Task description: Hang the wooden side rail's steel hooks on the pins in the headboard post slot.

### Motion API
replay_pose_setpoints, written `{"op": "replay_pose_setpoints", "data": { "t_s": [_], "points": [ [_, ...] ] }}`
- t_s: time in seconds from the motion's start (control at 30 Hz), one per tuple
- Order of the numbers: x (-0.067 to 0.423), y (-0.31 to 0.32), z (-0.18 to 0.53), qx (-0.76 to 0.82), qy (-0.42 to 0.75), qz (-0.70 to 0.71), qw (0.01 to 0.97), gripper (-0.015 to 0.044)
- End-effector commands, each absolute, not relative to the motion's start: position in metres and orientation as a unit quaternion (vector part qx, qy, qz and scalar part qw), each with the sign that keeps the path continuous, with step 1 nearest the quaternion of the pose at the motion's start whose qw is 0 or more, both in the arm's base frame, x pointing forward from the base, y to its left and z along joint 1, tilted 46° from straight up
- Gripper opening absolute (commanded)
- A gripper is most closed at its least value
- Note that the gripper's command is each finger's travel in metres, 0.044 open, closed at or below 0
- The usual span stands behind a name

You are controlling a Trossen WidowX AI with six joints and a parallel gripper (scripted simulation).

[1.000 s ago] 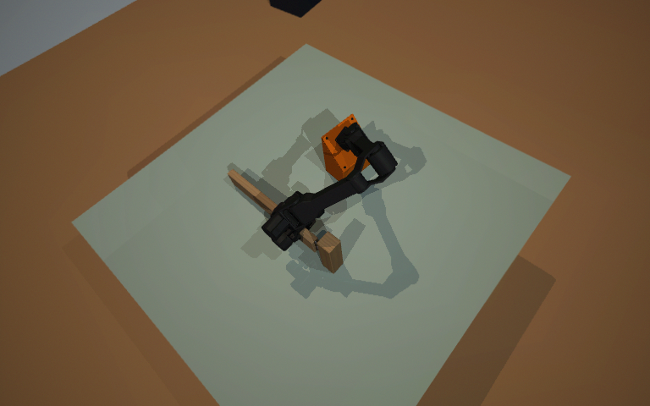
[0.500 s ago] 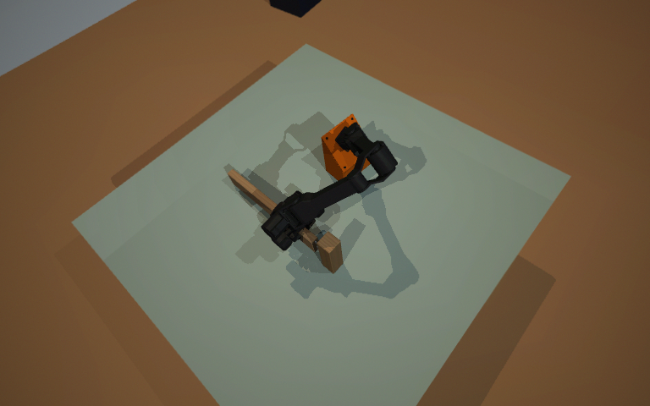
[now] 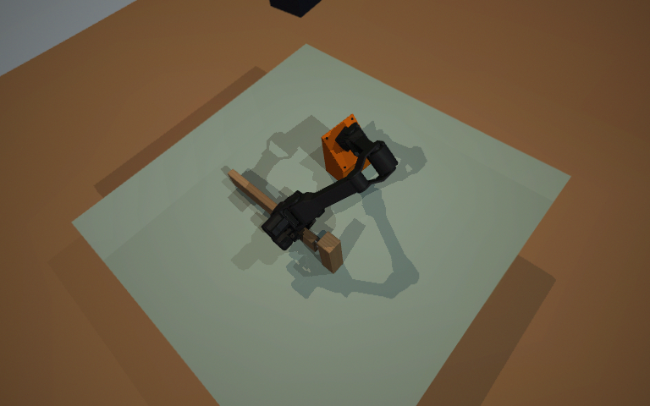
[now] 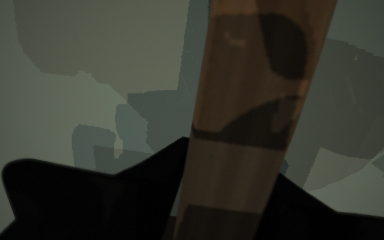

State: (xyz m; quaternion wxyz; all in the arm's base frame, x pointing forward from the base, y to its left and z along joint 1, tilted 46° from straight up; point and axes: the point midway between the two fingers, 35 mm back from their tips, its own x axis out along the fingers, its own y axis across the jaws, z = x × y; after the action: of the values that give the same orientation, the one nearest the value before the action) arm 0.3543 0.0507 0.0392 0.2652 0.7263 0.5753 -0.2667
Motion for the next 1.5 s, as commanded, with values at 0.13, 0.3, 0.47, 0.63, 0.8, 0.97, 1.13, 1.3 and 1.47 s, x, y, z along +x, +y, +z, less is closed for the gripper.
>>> {"op": "replay_pose_setpoints", "data": {
  "t_s": [0.13,0.3,0.47,0.63,0.8,0.97,1.13,1.3,1.47],
  "points": [
    [0.3555,0.0491,0.0407,0.730,0.571,-0.270,0.262,0.0000],
    [0.3560,0.0490,0.0416,0.730,0.571,-0.270,0.262,0.0000],
    [0.3560,0.0490,0.0423,0.730,0.571,-0.270,0.262,0.0000],
    [0.3556,0.0498,0.0424,0.730,0.571,-0.270,0.262,0.0000],
    [0.3550,0.0502,0.0428,0.730,0.571,-0.270,0.262,0.0000],
    [0.3551,0.0505,0.0433,0.730,0.571,-0.270,0.262,0.0000],
    [0.3555,0.0511,0.0434,0.730,0.571,-0.270,0.262,0.0000],
    [0.3560,0.0512,0.0441,0.730,0.571,-0.270,0.262,0.0000],
    [0.3562,0.0512,0.0448,0.730,0.571,-0.270,0.262,0.0000]
  ]
}}
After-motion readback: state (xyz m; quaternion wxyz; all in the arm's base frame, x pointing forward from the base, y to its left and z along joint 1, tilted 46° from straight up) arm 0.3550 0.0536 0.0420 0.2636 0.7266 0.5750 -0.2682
